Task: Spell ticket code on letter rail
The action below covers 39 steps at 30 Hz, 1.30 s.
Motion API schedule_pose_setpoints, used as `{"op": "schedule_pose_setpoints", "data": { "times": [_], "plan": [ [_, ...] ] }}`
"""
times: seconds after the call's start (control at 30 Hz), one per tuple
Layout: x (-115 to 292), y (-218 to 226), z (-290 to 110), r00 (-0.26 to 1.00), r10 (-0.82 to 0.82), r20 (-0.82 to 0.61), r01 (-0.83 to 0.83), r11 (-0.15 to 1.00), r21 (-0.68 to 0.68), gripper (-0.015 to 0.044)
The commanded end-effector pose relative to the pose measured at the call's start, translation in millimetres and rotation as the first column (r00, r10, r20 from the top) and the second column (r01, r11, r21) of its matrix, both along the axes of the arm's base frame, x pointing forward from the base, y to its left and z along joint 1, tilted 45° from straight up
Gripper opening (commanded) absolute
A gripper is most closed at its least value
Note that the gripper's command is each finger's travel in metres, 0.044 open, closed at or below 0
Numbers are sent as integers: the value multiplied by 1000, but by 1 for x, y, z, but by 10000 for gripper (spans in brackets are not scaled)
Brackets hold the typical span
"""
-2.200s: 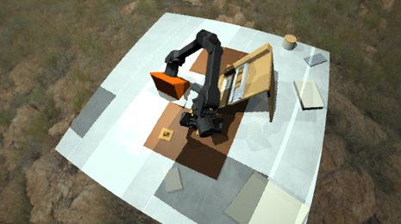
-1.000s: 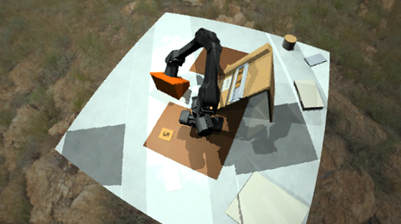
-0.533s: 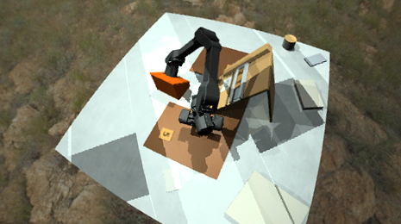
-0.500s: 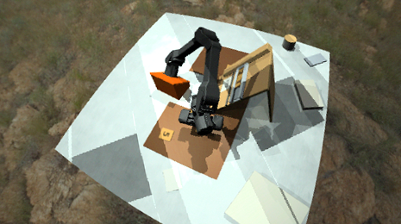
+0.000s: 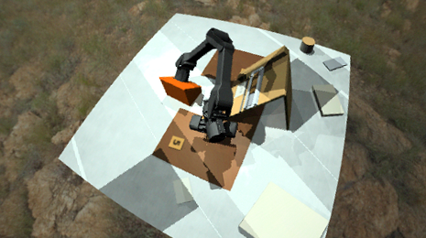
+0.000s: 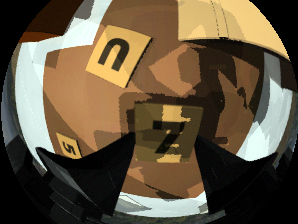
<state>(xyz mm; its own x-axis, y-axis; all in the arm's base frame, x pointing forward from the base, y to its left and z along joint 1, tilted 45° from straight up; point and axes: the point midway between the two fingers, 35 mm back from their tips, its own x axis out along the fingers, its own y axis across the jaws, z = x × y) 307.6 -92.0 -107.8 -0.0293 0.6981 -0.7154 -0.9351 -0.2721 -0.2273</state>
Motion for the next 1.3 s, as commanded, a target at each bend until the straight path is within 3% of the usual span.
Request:
{"op": "schedule_pose_setpoints", "data": {
  "times": [0.0,0.1,0.57,0.93,1.27],
  "plan": [
    [1,-2,2,1000,5,4,-5,1000,-3,0],
    [1,-1,1,1000,-20,-5,20,1000,-1,0],
    [31,-13,7,900,-419,-117,423,906,5,0],
    [52,-23,18,724,-650,-230,675,737,43,0],
    [69,-32,33,534,-763,-363,834,545,83,0]
  ]
}}
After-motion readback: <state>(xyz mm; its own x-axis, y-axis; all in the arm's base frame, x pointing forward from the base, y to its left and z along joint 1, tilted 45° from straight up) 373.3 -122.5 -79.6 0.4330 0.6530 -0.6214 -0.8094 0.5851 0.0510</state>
